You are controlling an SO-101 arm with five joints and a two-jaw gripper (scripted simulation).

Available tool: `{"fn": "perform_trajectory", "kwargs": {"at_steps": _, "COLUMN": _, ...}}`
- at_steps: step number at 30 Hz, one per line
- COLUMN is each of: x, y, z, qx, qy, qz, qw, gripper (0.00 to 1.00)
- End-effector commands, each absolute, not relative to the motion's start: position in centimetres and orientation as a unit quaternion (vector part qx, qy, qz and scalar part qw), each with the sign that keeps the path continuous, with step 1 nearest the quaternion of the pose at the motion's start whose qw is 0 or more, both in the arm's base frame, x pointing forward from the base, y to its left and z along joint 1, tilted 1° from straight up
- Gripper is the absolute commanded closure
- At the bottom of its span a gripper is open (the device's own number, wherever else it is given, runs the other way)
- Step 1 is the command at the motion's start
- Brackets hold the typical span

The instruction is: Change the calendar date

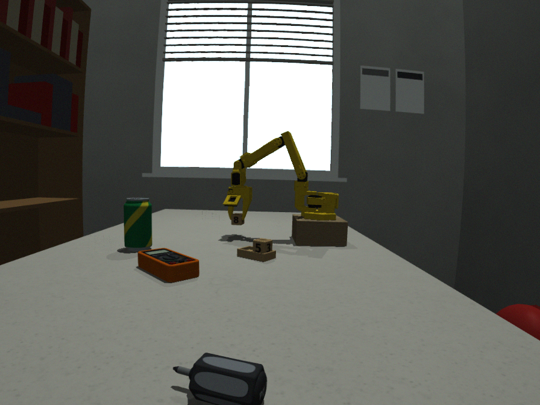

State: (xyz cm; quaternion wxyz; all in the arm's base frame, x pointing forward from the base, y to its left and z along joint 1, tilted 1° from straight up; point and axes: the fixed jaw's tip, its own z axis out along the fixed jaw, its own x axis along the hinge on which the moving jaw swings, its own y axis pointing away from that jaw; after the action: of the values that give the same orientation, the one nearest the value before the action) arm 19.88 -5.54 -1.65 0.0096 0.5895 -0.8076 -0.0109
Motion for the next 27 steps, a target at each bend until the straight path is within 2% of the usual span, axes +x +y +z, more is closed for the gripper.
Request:
{"fn": "perform_trajectory", "kwargs": {"at_steps": 1, "x": 19.95, "y": -5.81, "z": -1.39, "qx": 0.595, "qy": -0.804, "qz": -0.003, "qw": 0.002, "gripper": 1.00}}
{"fn": "perform_trajectory", "kwargs": {"at_steps": 27, "x": 19.72, "y": -6.25, "z": -1.01, "qx": 0.595, "qy": -0.804, "qz": 0.002, "qw": -0.002, "gripper": 1.00}}
